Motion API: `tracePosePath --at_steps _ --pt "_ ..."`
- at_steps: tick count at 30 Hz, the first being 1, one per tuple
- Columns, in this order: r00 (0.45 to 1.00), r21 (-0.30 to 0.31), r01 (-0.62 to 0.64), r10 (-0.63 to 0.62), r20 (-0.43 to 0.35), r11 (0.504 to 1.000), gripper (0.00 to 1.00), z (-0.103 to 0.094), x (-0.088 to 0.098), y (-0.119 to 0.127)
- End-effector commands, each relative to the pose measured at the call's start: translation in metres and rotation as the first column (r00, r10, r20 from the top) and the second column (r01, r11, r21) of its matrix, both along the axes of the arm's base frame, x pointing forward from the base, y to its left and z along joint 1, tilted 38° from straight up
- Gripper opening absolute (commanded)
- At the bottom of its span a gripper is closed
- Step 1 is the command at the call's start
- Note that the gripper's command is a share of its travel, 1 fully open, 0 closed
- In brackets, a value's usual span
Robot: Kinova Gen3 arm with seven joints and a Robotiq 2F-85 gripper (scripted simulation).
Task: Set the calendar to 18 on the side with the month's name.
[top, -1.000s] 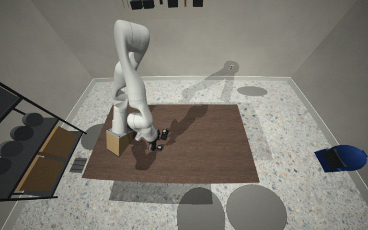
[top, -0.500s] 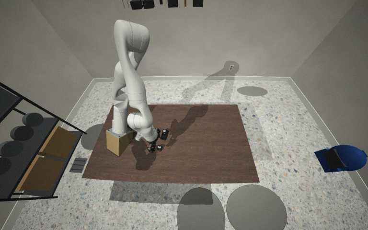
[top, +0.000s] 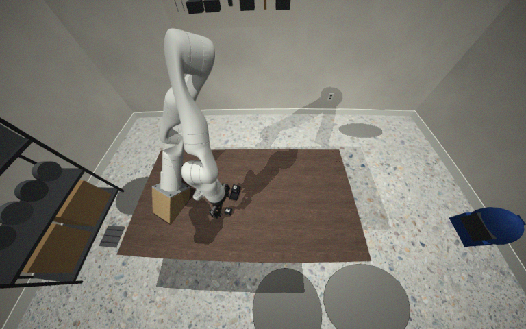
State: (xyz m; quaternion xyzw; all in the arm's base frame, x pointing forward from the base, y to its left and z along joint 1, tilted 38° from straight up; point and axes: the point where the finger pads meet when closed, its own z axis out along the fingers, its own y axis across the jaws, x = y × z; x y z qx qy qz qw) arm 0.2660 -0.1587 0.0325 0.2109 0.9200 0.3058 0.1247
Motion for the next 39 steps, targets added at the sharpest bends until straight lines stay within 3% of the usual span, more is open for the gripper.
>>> tracePosePath --at_steps 1,6,11,16,21,23,35,38,39 --pt "0.999 0.015 0.026 -0.026 -0.022 1.0 1.0 -0.0005 -0.0002 0.0013" --pt "0.994 0.043 0.085 -0.082 -0.065 0.995 1.0 -0.0012 -0.0009 0.0026" --pt "0.964 0.094 0.222 -0.204 -0.167 0.971 1.0 -0.0026 -0.0022 0.0052" --pt "0.891 0.133 0.393 -0.341 -0.298 0.91 1.0 -0.004 -0.0031 0.0075" --pt "0.769 0.144 0.571 -0.465 -0.438 0.808 1.0 -0.0053 -0.0031 0.0088" --pt "0.769 0.144 0.571 -0.465 -0.438 0.808 1.0 -0.0053 -0.0031 0.0088" --pt "0.394 0.063 0.869 -0.611 -0.687 0.49 1.0 -0.007 -0.0002 0.0073" --pt "0.319 0.036 0.905 -0.617 -0.72 0.425 1.0 -0.0071 0.0007 0.0064" --pt "0.319 0.036 0.905 -0.617 -0.72 0.425 1.0 -0.0071 0.0007 0.0064"
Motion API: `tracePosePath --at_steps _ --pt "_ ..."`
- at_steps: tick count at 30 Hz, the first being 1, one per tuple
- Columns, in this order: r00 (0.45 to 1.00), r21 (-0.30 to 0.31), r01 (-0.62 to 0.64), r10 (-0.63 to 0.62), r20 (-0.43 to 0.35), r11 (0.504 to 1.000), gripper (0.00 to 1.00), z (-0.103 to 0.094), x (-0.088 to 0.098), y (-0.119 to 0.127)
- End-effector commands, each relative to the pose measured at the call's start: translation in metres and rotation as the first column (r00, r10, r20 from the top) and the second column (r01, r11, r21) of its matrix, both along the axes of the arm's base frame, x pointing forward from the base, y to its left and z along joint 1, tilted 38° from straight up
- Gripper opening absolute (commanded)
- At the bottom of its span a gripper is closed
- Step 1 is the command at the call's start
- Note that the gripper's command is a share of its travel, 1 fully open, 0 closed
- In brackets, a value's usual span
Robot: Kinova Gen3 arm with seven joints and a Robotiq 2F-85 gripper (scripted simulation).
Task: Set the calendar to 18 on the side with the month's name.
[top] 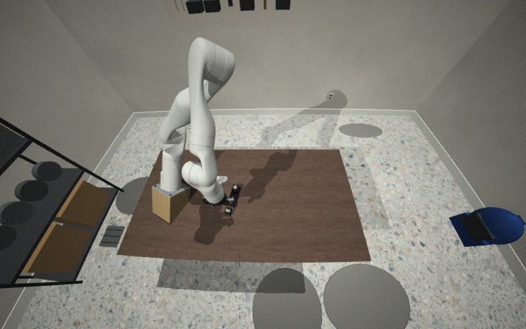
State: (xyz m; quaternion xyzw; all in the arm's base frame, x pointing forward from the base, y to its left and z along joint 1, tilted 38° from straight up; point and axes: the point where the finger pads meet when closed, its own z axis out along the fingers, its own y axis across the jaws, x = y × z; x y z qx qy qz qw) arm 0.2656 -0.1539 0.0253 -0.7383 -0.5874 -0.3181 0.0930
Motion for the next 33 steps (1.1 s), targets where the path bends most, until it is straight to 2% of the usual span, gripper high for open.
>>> tracePosePath --at_steps 1,8,18,19,33 --pt "1.0 0.003 -0.001 0.001 -0.008 1.0 1.0 0.0001 0.0012 0.0016" --pt "0.993 0.038 0.102 -0.099 -0.07 0.994 1.0 -0.0001 0.0027 0.0" --pt "0.989 0.045 0.126 -0.122 -0.084 0.991 1.0 -0.0001 0.003 -0.0004" --pt "0.989 0.045 0.126 -0.122 -0.084 0.991 0.48 -0.0001 0.003 -0.0004" --pt "0.989 0.045 0.126 -0.122 -0.084 0.991 0.48 -0.0001 0.003 -0.0004"
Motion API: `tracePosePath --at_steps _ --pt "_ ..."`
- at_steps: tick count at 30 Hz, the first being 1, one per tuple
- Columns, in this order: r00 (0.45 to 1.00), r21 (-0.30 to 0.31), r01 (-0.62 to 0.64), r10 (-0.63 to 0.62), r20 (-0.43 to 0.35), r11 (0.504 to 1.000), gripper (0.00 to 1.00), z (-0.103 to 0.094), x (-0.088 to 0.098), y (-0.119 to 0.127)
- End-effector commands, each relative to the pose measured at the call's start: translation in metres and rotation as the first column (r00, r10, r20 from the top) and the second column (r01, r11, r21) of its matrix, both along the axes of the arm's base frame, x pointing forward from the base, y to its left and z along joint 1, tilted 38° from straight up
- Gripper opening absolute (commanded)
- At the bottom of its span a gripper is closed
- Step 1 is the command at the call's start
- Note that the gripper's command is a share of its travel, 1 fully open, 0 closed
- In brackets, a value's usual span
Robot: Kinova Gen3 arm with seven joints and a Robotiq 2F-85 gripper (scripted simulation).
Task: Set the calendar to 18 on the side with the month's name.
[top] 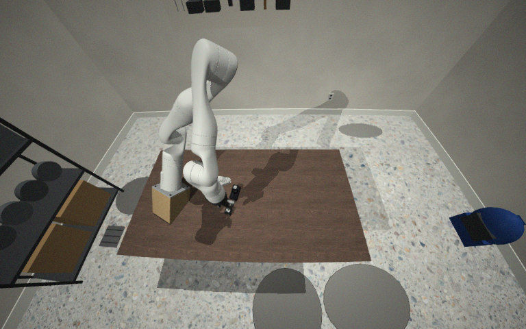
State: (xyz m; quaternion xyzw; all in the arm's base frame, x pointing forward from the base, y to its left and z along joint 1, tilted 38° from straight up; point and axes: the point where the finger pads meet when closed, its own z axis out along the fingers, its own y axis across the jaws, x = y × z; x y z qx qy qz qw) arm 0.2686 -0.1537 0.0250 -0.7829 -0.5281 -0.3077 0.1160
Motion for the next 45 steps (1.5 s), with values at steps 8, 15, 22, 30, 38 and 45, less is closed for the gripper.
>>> tracePosePath --at_steps 8,15,22,30,38,45 --pt "1.0 -0.001 0.001 -0.001 0.0 1.0 0.48 0.0 0.0 -0.001" --pt "1.0 -0.001 0.001 -0.001 0.0 1.0 0.48 0.0 0.0 -0.001" --pt "1.0 -0.001 0.001 -0.001 0.0 1.0 0.48 0.0 0.0 -0.001" --pt "1.0 0.0 0.001 -0.001 0.0 1.0 0.48 -0.002 0.001 0.001" --pt "1.0 0.001 0.001 -0.001 -0.001 1.0 0.48 -0.006 0.003 0.004" --pt "1.0 0.001 0.001 -0.001 -0.001 1.0 0.48 -0.014 0.007 0.008"
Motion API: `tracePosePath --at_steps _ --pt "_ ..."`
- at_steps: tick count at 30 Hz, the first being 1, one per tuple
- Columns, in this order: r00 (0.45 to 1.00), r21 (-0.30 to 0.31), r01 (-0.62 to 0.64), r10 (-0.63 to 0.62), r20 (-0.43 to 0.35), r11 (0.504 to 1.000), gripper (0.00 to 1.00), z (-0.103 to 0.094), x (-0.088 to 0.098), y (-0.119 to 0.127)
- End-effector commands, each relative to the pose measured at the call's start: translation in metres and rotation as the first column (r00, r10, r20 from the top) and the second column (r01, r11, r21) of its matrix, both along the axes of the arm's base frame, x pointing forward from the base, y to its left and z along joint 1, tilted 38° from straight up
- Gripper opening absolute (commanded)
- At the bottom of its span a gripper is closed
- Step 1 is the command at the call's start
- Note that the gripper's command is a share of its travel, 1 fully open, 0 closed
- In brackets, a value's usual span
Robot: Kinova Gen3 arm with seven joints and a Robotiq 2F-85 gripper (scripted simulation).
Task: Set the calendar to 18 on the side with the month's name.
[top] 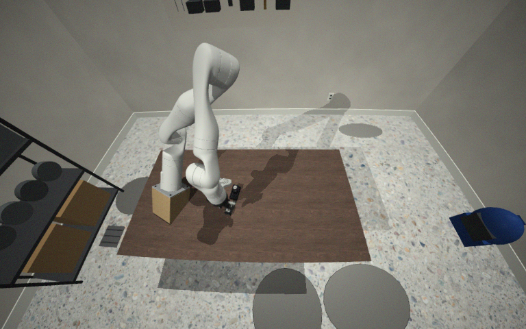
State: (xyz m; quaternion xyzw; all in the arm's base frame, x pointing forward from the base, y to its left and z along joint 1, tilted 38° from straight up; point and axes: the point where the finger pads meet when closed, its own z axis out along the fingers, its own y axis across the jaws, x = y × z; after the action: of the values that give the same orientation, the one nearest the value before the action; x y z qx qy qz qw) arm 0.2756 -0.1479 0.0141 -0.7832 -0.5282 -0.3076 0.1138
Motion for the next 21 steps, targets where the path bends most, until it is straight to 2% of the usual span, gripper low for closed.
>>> tracePosePath --at_steps 1,21 --pt "1.0 0.005 -0.001 0.001 -0.003 1.0 0.48 -0.004 0.0 0.003" --pt "1.0 0.005 -0.001 0.001 -0.003 1.0 0.48 -0.023 0.01 0.016"
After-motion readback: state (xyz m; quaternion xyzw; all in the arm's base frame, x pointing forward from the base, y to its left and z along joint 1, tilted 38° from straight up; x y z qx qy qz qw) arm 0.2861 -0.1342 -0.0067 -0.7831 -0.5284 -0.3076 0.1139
